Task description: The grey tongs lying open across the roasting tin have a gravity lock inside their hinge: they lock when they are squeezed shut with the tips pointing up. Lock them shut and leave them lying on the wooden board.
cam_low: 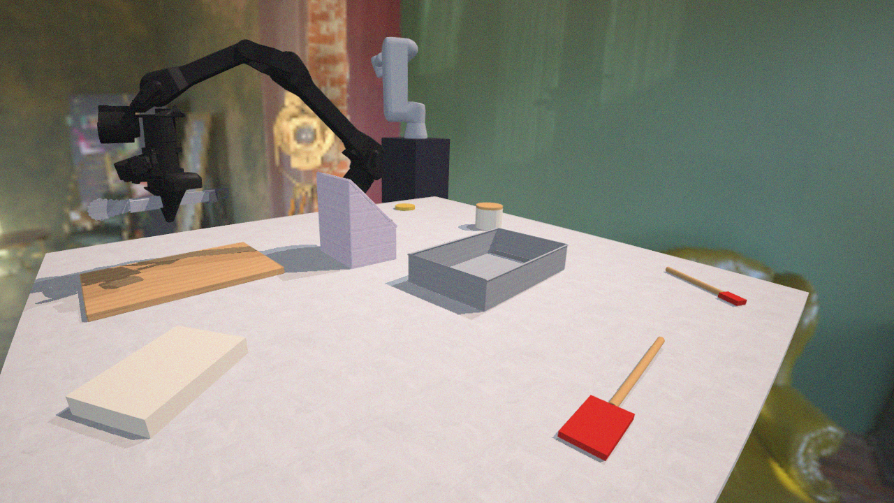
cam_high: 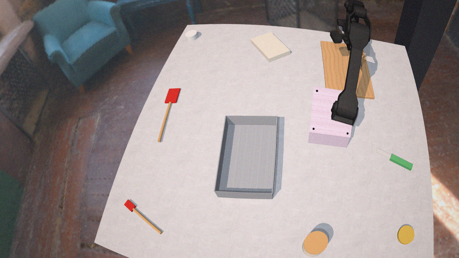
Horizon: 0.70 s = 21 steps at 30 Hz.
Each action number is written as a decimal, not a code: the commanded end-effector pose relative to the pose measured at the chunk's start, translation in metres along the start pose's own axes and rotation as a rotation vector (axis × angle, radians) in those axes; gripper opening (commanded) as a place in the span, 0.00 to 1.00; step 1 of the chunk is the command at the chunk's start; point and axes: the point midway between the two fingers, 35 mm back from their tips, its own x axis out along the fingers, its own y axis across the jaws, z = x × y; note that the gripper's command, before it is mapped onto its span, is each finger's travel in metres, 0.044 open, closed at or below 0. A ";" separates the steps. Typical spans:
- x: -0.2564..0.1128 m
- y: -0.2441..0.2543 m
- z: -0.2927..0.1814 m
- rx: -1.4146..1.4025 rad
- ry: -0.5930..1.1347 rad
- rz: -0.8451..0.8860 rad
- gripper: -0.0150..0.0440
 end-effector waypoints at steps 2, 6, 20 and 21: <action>0.008 -0.001 0.000 -0.004 -0.004 -0.004 0.00; 0.015 -0.001 0.000 -0.004 -0.008 -0.006 0.00; 0.038 0.000 -0.002 -0.004 -0.023 -0.012 0.00; 0.040 0.000 -0.002 -0.004 -0.024 -0.012 0.00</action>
